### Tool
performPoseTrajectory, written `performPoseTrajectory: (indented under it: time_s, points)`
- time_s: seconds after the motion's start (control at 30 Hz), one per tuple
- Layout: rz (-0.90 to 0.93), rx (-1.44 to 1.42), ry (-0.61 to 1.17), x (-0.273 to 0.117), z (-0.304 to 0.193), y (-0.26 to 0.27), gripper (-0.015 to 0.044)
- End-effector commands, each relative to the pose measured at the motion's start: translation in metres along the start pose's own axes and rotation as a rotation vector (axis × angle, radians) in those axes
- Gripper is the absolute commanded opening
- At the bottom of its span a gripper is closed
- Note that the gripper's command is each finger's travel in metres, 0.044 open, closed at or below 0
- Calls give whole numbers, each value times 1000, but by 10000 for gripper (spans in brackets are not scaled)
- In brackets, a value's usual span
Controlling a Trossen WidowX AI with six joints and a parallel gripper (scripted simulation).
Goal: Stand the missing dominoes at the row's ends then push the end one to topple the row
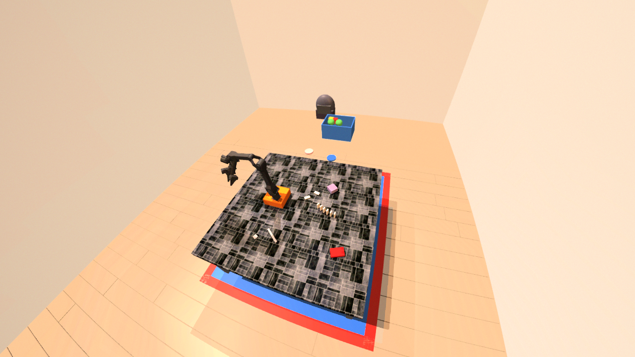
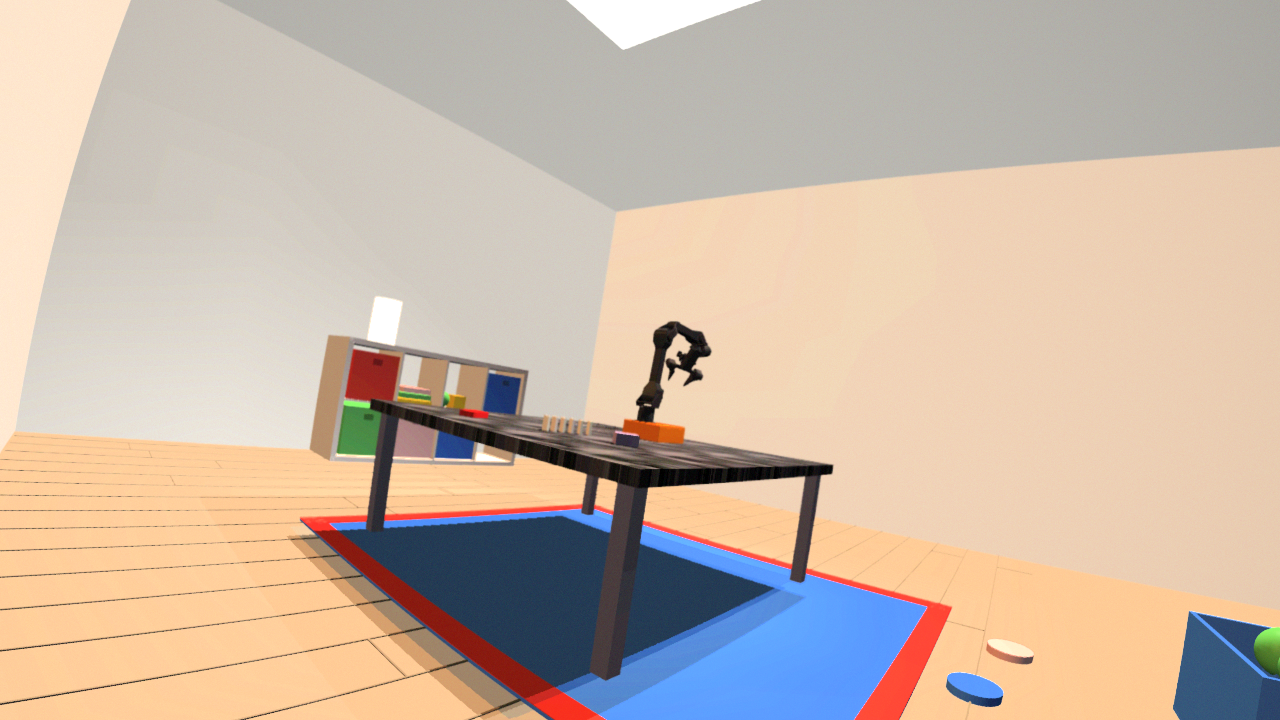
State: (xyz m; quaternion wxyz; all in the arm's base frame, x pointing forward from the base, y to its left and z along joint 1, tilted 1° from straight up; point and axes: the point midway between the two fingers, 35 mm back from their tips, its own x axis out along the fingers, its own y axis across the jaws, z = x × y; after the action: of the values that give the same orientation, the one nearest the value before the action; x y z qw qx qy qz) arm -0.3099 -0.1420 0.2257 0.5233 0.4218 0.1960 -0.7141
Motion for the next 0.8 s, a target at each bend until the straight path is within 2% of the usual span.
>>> performPoseTrajectory:
  time_s: [0.0, 0.03, 0.3, 0.53, 0.77]
  points:
    - [2, -1, 4, 1, 0, 2, 426]
    - [8, -4, 16, 5, 2, 6, 440]
    - [167, -222, 151, 68, 27, 104, 440]
    - [318, -378, 254, 110, 19, 202, 440]
    - [426, -633, 363, 130, -11, 303, 440]
